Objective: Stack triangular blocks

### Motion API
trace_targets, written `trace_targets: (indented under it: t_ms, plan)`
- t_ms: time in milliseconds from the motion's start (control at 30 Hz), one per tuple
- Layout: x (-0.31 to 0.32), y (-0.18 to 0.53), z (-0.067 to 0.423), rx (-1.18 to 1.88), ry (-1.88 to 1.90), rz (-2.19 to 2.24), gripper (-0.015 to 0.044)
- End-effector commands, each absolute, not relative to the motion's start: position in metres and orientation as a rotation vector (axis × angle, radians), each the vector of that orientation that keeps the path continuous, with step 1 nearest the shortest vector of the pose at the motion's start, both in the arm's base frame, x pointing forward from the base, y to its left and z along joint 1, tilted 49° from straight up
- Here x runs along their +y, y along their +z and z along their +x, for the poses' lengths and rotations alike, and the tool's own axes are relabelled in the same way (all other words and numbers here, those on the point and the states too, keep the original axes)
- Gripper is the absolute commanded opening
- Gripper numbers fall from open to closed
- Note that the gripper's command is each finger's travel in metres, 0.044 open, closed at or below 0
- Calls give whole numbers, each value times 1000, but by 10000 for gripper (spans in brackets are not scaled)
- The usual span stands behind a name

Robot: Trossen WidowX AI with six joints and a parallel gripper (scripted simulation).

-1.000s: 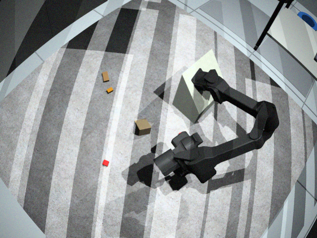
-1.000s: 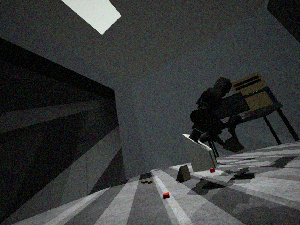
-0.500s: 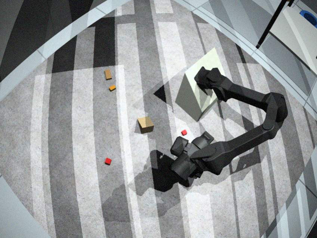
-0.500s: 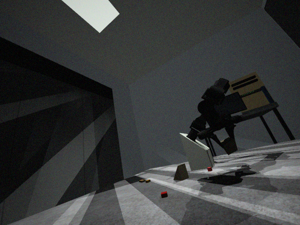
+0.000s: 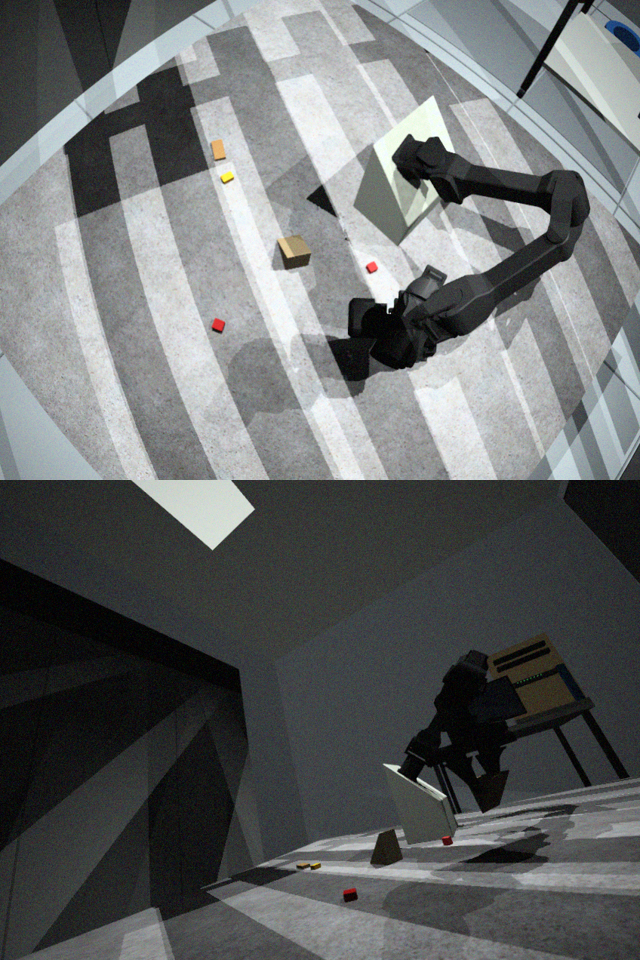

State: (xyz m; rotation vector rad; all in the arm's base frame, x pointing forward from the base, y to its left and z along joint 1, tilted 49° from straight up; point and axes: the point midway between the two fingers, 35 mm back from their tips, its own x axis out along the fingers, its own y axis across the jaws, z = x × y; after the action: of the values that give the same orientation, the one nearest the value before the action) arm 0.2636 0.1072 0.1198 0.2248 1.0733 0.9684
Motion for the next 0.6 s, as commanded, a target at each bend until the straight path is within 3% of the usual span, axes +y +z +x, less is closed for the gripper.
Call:
trace_targets:
  t_ms: [0,567]
  plan:
    - [106,122,266,994,981,101,0]
    - [96,124,276,852,979,-120,0]
